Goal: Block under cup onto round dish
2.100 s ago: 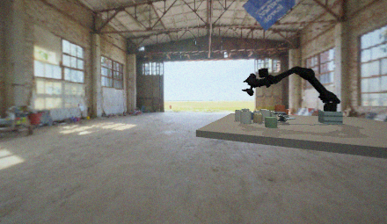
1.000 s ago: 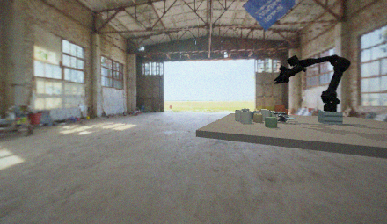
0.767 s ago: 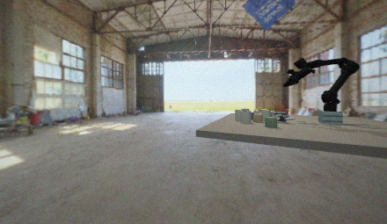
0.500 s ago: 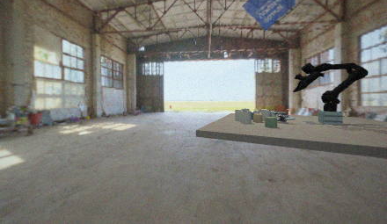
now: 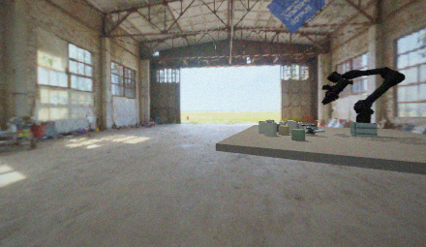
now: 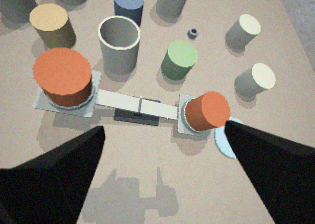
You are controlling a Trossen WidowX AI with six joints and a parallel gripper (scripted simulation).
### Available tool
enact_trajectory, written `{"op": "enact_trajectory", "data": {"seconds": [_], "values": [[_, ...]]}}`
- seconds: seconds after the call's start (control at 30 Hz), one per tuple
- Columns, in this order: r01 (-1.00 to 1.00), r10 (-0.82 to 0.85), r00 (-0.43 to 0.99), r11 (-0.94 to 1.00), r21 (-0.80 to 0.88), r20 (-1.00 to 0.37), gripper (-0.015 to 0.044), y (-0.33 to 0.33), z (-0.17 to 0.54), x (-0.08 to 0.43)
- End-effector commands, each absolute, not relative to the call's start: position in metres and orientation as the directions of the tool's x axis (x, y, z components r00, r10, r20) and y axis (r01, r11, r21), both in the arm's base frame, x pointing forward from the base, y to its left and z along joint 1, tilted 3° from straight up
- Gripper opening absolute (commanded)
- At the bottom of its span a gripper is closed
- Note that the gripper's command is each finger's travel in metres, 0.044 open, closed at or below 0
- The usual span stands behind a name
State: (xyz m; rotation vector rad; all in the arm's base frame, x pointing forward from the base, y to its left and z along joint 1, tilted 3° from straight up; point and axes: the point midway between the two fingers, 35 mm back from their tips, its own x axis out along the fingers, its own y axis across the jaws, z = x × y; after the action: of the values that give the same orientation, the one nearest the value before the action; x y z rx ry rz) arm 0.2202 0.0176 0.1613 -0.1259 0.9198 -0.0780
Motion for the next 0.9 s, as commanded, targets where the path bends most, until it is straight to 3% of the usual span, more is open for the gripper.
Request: {"op": "enact_trajectory", "data": {"seconds": [0.0, 0.4, 0.87], "values": [[-0.077, -0.134, 0.556, 0.974, -0.212, -0.821, 0.044, 0.012, 0.157, 0.228], [-0.371, -0.163, 0.397, 0.872, -0.32, -0.903, 0.044, -0.016, 0.141, 0.254], [-0.719, -0.127, 0.205, 0.653, -0.237, -0.971, 0.044, -0.057, 0.112, 0.279]]}}
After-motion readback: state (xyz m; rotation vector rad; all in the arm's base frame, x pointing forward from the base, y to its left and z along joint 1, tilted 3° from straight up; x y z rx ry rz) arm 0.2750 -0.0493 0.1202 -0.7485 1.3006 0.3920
